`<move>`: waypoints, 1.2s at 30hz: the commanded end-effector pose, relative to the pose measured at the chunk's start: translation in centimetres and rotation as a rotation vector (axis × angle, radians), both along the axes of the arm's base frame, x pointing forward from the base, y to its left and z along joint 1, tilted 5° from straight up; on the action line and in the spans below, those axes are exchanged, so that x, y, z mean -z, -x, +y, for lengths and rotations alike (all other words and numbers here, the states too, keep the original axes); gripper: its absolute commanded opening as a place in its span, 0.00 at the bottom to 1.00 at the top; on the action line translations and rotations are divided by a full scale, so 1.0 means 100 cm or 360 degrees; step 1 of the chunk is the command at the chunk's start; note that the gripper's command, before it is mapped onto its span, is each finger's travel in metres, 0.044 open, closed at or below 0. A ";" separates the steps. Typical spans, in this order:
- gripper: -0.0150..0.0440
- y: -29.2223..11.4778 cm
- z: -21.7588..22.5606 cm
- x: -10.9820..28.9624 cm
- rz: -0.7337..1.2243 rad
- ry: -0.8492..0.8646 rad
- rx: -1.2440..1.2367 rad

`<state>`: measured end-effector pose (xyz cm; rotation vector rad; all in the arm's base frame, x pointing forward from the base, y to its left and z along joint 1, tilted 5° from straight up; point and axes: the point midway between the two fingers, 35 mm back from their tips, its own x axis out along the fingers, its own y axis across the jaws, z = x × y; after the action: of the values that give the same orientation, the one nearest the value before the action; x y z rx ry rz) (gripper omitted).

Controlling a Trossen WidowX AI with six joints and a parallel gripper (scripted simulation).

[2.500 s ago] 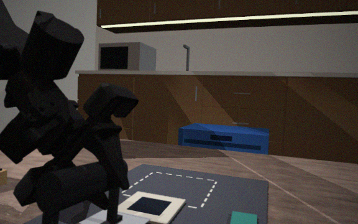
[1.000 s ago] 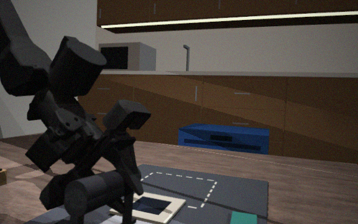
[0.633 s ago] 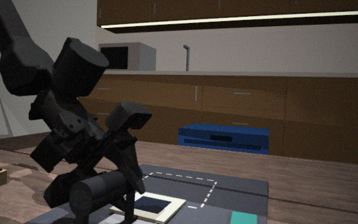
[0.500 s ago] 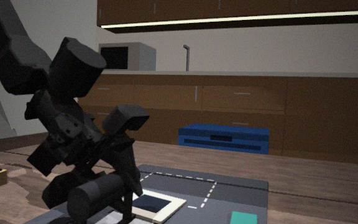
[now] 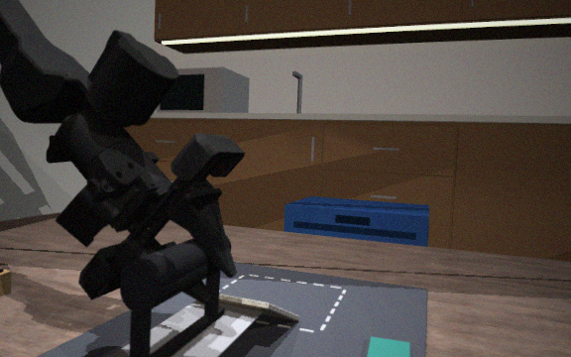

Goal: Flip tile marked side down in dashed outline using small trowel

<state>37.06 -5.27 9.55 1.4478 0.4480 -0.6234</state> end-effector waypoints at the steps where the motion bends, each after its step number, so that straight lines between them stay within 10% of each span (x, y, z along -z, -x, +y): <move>1: 0.25 -0.004 0.008 -0.017 -0.0046 -0.0002 0.0000; 36: 0.25 -0.010 0.075 -0.022 -0.0047 -0.0013 0.0000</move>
<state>37.81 2.10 11.43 1.4568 0.4439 -0.6038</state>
